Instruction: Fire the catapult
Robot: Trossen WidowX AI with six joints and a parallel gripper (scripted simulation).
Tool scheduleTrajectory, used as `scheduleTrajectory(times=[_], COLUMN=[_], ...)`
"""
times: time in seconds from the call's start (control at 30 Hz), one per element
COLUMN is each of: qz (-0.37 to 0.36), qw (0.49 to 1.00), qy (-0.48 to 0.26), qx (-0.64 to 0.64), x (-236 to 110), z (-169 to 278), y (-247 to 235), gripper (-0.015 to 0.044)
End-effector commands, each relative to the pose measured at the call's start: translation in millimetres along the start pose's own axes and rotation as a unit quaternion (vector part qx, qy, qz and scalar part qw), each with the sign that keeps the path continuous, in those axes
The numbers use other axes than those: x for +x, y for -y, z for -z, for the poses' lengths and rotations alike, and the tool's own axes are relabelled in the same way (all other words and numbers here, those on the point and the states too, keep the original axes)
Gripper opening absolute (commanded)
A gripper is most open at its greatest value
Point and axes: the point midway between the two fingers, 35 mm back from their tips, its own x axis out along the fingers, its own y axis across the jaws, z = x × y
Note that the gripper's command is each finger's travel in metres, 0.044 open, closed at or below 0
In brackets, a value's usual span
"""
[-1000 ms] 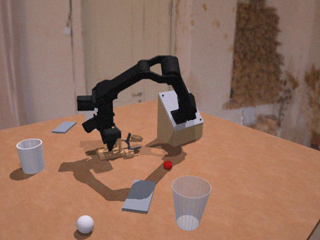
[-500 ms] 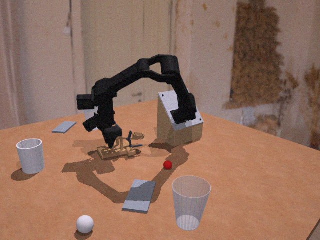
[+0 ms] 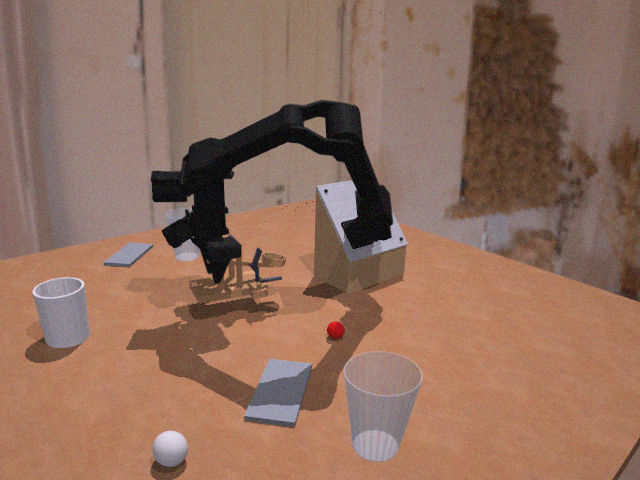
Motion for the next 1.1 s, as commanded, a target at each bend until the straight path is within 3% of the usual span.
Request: scheduleTrajectory(times=[0.0, 0.9, 1.07], qz=[-0.001, -0.001, -0.001], qw=[1.000, 1.000, 1.000], qy=[0.004, 0.000, 0.000], qx=[0.003, 0.001, 0.001], x=[3.4, 35.7, 35.7], z=[-0.6, 0.6, 0.6], y=[0.7, -0.2, -0.2], gripper=[0.0000, 0.0000, 0.0131])
